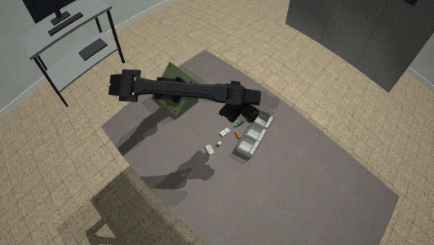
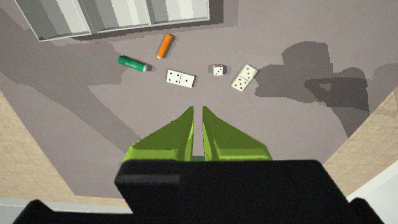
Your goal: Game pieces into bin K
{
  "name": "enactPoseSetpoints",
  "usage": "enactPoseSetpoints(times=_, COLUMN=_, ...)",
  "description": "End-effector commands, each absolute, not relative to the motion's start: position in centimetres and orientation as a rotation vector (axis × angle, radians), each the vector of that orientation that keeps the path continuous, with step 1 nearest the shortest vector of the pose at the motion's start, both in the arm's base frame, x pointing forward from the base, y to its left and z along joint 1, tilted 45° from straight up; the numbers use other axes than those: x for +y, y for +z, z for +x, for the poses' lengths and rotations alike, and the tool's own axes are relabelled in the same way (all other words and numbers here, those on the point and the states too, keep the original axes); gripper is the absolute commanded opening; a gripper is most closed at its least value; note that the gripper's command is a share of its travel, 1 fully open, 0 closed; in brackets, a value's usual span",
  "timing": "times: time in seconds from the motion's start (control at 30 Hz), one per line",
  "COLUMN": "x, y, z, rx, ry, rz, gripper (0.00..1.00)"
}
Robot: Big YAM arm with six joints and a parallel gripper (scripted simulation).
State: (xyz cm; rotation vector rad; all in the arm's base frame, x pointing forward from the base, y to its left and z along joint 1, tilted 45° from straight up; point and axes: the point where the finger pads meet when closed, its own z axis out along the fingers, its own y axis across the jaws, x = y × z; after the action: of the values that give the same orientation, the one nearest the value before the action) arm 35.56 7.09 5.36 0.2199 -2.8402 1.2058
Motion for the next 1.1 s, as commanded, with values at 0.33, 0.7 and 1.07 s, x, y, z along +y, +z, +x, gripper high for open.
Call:
enactPoseSetpoints(times=0.33, x=4.8, y=-1.2, z=44.5, rx=-2.858, ry=1.173, rz=0.335, gripper=0.08)
enactPoseSetpoints(times=0.7, x=4.7, y=-4.3, z=47.3, rx=-2.860, ry=1.178, rz=0.380, gripper=0.08)
enactPoseSetpoints(times=1.07, x=1.6, y=-6.0, z=45.5, rx=-2.811, ry=1.175, rz=0.354, gripper=0.08)
